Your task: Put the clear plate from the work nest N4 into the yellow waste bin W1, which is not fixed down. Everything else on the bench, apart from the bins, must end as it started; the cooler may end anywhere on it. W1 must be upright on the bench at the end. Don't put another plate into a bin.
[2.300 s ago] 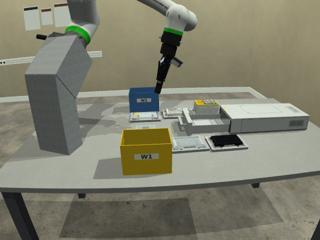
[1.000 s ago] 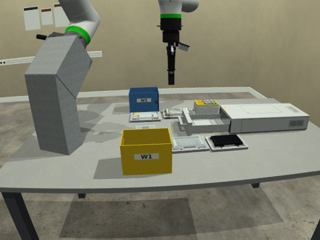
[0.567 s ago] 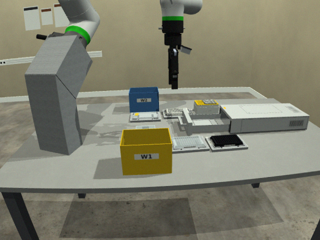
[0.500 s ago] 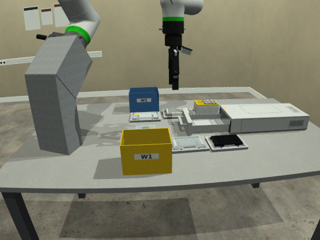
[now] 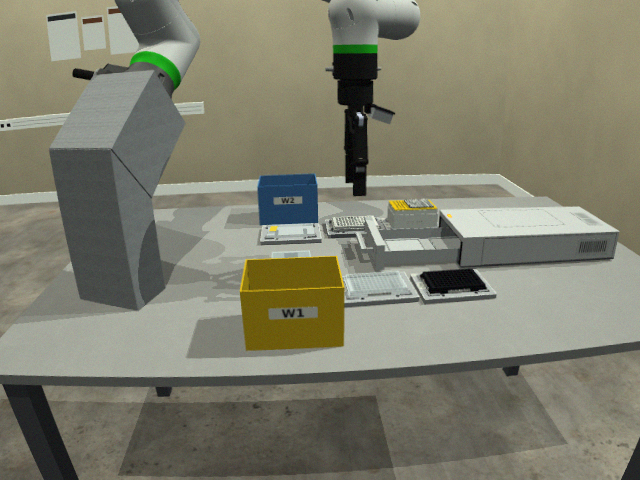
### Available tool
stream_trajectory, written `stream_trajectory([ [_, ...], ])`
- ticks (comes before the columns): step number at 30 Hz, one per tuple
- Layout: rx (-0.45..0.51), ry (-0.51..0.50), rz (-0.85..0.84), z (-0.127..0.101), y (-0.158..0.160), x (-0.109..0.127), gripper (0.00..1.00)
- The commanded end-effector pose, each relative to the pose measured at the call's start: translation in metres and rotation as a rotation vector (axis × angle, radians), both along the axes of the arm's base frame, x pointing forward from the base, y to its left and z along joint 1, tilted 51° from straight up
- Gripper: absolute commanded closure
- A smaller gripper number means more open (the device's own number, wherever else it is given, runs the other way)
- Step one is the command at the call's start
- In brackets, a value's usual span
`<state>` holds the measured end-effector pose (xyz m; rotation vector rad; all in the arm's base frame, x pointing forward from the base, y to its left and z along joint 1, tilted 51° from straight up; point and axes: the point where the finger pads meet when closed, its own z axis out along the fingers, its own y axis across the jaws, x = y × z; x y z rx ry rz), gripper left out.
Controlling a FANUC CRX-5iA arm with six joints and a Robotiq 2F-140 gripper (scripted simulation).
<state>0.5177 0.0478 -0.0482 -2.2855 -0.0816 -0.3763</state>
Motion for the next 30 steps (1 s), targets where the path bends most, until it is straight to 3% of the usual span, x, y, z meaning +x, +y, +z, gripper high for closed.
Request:
stream_trajectory([
  [1,0.0,-0.001,0.0,-0.008,-0.004,0.005,0.3],
  [30,0.0,-0.001,0.0,-0.099,-0.034,0.055,0.3],
])
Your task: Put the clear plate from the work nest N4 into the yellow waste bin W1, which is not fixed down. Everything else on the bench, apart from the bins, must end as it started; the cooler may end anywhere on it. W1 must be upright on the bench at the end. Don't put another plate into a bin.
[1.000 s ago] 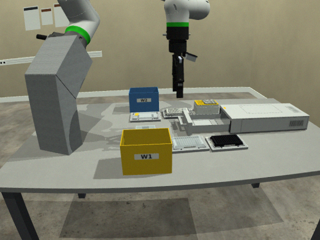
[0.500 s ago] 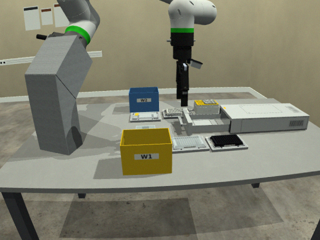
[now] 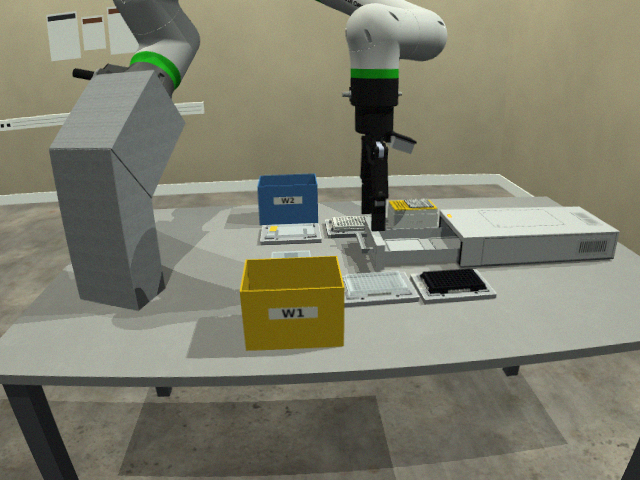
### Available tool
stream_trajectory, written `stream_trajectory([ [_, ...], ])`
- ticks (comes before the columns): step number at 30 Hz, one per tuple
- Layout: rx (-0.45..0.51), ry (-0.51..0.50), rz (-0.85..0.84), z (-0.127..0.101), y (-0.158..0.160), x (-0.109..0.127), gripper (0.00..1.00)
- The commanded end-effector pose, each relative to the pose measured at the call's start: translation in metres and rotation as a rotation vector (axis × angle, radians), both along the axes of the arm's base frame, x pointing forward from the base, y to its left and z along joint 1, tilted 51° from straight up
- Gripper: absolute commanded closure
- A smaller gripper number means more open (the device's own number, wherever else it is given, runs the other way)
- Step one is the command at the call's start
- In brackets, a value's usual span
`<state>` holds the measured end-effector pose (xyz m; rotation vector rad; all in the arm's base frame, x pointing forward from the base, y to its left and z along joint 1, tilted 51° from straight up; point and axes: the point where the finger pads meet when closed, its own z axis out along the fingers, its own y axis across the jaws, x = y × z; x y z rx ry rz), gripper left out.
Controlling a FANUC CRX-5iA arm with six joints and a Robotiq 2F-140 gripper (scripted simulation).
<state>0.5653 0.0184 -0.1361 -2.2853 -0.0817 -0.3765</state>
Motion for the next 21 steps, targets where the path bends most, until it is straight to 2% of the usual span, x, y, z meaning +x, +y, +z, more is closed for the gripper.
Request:
stream_trajectory([
  [1,0.0,-0.001,0.0,-0.015,-0.006,0.009,0.3],
  [21,0.0,-0.001,0.0,-0.026,-0.001,0.014,0.3],
])
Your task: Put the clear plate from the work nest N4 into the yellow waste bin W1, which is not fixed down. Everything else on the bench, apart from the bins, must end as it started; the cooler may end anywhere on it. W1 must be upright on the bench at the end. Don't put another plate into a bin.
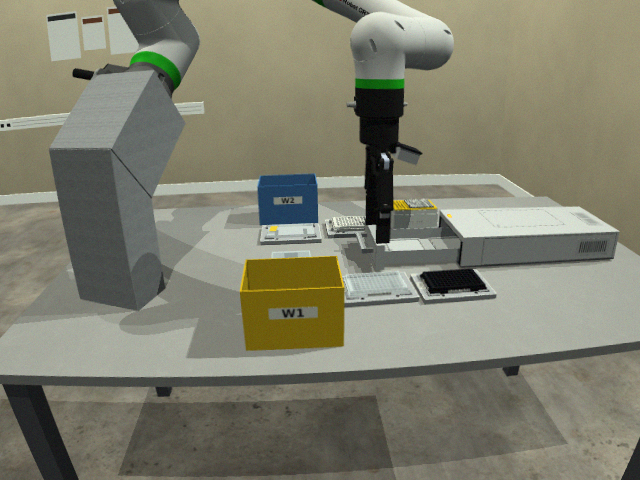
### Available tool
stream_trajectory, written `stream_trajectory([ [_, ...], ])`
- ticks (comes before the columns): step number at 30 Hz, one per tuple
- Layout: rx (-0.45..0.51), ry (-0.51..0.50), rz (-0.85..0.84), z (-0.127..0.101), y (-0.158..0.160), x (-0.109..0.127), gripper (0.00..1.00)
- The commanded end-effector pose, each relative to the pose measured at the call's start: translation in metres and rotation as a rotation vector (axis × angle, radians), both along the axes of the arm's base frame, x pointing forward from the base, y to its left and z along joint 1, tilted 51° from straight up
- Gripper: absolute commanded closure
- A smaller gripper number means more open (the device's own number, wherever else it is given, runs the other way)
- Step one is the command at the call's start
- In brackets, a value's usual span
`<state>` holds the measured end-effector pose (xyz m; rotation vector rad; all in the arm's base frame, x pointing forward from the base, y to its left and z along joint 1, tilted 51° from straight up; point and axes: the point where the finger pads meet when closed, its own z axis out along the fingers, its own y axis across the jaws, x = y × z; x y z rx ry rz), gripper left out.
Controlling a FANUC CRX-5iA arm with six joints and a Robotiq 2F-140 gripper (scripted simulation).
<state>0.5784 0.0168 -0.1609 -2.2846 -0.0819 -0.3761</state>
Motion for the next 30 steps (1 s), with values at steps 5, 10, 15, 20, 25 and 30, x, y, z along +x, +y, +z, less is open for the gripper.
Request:
stream_trajectory([
  [5,-0.001,-0.001,-0.001,-0.004,0.004,0.002,0.3],
  [10,-0.001,-0.001,-0.001,-0.009,0.009,0.004,0.3],
  [15,-0.001,-0.001,-0.001,-0.013,0.014,0.005,0.3],
  [20,-0.001,-0.001,-0.001,-0.015,0.017,0.006,0.3],
  [25,-0.001,-0.001,-0.001,-0.02,0.022,0.008,0.3],
  [30,-0.001,-0.001,-0.001,-0.024,0.027,0.01,0.3],
])
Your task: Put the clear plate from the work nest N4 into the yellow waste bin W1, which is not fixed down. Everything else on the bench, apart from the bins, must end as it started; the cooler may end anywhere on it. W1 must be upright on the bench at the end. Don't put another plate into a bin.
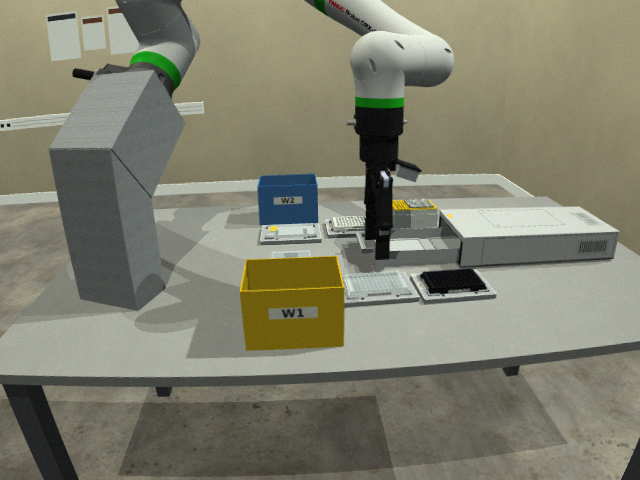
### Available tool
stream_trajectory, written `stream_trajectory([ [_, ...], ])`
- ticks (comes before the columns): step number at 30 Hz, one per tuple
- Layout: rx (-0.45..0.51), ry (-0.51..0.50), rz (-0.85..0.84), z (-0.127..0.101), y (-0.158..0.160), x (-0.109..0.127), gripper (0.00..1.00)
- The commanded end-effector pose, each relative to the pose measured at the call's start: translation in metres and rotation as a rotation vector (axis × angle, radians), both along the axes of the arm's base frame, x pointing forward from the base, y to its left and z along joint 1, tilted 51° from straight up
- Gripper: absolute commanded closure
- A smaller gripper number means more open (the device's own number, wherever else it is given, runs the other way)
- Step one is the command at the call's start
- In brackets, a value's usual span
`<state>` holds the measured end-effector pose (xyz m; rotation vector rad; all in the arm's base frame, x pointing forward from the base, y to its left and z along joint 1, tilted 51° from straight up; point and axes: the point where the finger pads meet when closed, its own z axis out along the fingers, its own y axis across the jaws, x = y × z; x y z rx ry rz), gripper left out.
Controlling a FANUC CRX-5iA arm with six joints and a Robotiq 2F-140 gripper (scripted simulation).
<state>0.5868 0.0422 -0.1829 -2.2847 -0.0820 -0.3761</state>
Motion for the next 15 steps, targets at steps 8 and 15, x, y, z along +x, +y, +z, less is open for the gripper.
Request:
stream_trajectory([
  [8,-0.001,-0.001,-0.001,-0.007,0.007,0.003,0.3],
  [15,-0.001,-0.001,-0.001,-0.013,0.014,0.006,0.3],
])
